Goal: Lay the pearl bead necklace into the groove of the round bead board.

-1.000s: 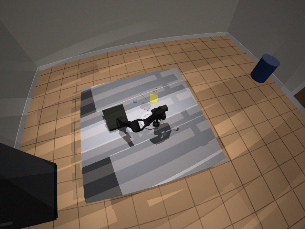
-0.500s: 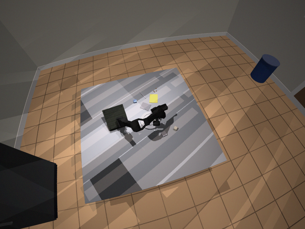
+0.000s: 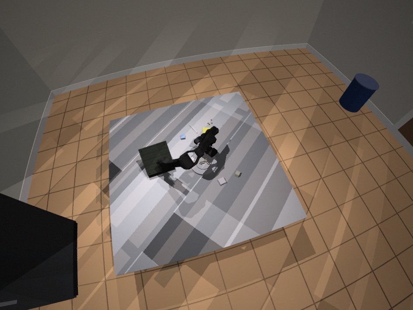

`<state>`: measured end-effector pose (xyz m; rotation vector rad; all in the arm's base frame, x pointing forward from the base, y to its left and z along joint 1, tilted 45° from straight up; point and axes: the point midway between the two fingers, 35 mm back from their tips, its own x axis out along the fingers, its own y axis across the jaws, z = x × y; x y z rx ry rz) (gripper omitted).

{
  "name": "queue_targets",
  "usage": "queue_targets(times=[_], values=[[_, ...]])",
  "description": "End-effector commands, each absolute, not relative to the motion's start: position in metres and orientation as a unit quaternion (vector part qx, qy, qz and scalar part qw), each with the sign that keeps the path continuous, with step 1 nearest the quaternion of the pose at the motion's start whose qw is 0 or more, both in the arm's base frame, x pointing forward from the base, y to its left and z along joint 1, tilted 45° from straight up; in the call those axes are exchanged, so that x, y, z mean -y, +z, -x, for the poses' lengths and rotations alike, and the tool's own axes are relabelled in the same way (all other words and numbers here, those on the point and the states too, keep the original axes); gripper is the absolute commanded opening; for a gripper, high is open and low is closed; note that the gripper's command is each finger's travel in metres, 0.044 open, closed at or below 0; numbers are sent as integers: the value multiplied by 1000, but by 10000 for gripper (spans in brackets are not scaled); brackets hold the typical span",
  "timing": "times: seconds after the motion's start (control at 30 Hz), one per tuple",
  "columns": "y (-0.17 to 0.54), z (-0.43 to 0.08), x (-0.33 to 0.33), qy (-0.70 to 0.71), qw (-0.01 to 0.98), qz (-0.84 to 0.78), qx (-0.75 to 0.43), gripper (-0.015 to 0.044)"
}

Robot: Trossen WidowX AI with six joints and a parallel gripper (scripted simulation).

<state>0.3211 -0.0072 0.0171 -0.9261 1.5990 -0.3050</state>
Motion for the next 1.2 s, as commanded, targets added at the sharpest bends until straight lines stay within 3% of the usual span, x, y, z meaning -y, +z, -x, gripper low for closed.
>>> queue_targets(times=[0.0,1.03,1.17], values=[[16,-321,5,-117,583,409,-692,120],[-13,-321,33,-117,583,410,-691,120],[-9,-322,30,-119,587,405,-691,93]])
